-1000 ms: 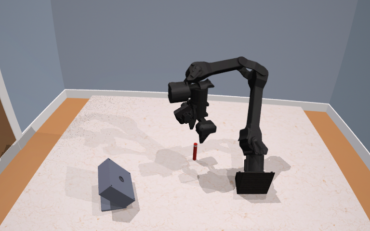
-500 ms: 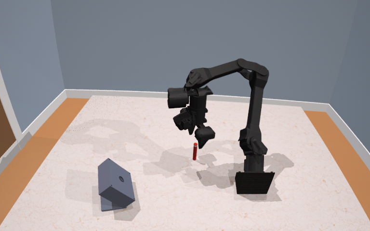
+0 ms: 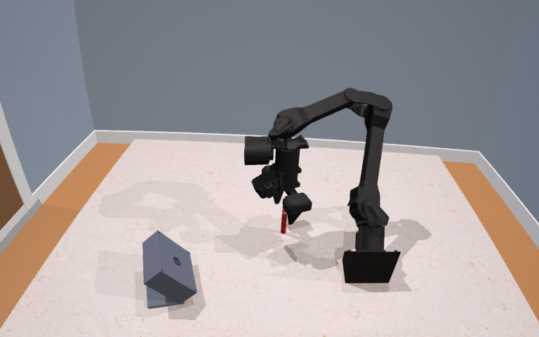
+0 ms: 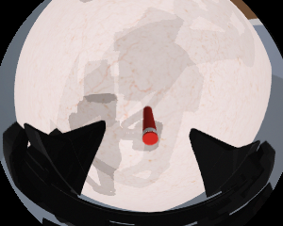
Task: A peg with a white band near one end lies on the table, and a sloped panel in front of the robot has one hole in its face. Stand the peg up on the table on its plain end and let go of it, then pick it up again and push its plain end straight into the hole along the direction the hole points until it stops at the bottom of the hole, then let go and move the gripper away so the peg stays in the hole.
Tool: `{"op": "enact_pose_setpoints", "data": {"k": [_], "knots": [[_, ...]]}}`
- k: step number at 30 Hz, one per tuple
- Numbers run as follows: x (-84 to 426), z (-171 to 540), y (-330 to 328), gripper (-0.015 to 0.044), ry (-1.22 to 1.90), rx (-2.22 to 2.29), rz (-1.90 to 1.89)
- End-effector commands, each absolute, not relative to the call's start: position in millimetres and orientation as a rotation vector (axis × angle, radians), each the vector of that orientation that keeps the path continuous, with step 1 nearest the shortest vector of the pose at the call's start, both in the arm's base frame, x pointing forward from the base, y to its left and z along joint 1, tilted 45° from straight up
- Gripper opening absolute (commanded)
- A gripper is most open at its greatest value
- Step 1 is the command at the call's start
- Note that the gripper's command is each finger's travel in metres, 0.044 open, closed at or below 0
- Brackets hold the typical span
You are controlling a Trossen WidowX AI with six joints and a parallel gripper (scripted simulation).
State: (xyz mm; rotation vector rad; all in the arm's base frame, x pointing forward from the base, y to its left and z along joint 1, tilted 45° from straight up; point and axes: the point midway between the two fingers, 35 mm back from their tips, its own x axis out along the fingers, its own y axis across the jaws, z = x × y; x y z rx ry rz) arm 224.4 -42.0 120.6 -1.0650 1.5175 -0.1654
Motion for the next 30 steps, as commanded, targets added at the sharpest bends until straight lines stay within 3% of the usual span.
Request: {"op": "enact_pose_setpoints", "data": {"k": [1,18,30], "knots": [[224,117,-47,0.044,1.517,-1.072,-0.165],[226,100,-65,0.044,1.516,-1.077,-0.171],[226,102,-63,0.0125,1.517,-1.068,-0.171]]}}
